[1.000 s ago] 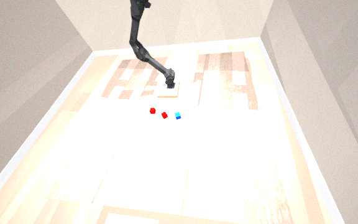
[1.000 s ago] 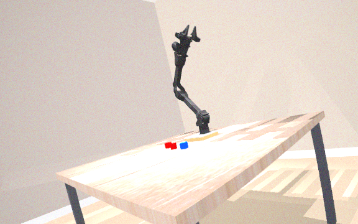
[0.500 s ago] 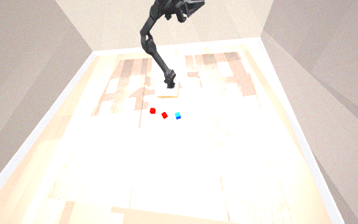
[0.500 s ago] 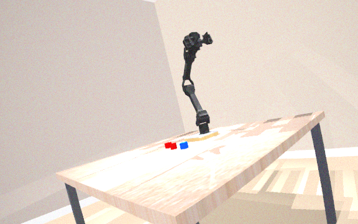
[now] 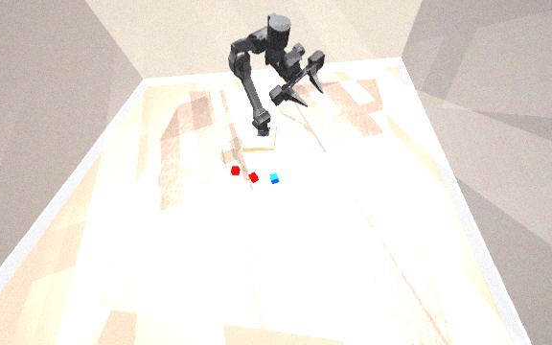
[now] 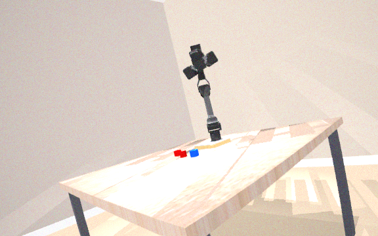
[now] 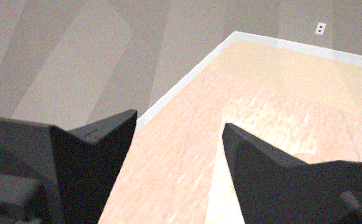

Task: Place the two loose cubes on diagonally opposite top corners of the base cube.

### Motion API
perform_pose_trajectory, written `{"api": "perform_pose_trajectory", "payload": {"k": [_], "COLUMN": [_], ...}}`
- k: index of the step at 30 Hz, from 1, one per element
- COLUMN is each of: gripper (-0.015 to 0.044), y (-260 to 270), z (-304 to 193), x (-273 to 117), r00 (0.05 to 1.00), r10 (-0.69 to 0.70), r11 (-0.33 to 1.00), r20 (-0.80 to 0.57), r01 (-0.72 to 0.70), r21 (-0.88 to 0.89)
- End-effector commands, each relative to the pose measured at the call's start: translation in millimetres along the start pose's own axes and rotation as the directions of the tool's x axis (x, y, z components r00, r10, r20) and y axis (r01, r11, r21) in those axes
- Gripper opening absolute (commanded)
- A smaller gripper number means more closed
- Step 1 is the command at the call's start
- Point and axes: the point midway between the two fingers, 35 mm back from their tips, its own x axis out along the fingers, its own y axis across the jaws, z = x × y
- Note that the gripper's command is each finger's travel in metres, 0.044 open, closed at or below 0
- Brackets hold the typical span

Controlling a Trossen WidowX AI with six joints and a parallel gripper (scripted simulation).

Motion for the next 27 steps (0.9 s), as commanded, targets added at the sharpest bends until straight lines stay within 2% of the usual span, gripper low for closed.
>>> {"api": "perform_pose_trajectory", "payload": {"k": [1,7,14,20,27], "gripper": [0.0265,0.0265,0.0265,0.0265,0.0265], "y": [-58,-132,-211,-265,-304], "z": [-29,-70,-123,-172,-225], "x": [27,40,31,6,-34], "r00": [0.977,0.890,0.728,0.564,0.389], "r10": [-0.161,-0.326,-0.433,-0.434,-0.339], "r11": [0.977,0.873,0.649,0.385,0.058], "r20": [-0.138,-0.318,-0.532,-0.703,-0.857], "r01": [0.178,0.413,0.661,0.821,0.917], "r21": [0.122,0.259,0.377,0.421,0.394]}}
